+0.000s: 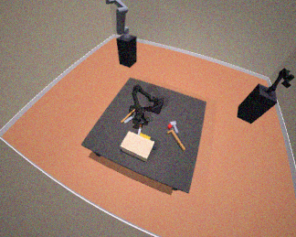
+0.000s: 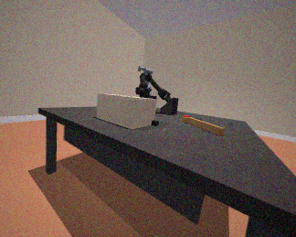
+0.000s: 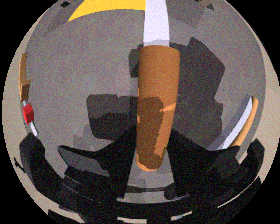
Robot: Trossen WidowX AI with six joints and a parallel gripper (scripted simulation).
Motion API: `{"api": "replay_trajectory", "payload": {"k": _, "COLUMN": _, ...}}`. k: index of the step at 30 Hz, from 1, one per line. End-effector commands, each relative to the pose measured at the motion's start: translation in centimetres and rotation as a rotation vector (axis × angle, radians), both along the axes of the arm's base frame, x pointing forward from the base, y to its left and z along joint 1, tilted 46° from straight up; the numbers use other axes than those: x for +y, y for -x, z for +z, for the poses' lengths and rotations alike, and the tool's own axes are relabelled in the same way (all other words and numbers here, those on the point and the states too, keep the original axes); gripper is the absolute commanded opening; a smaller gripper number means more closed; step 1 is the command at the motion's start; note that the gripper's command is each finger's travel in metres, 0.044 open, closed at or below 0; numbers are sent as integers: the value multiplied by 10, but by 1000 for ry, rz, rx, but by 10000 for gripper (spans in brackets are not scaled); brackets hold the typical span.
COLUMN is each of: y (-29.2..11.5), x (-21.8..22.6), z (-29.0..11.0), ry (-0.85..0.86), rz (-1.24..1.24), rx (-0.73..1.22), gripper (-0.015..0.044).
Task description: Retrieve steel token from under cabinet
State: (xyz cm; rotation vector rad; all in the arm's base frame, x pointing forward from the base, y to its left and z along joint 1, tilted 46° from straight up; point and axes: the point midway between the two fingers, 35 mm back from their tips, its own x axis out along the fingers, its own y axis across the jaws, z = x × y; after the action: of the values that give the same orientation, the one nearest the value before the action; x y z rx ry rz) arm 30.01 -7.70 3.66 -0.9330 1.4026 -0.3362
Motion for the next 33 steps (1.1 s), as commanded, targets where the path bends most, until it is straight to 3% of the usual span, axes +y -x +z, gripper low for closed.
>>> {"api": "replay_trajectory", "payload": {"k": 1, "y": 8, "x": -3, "z": 0, "ry": 0, "rz": -1, "rx": 6, "gripper": 0}}
{"api": "replay_trajectory", "payload": {"k": 33, "y": 42, "x": -19, "z": 6, "ry": 1, "rz": -1, "rx": 8, "gripper": 0}}
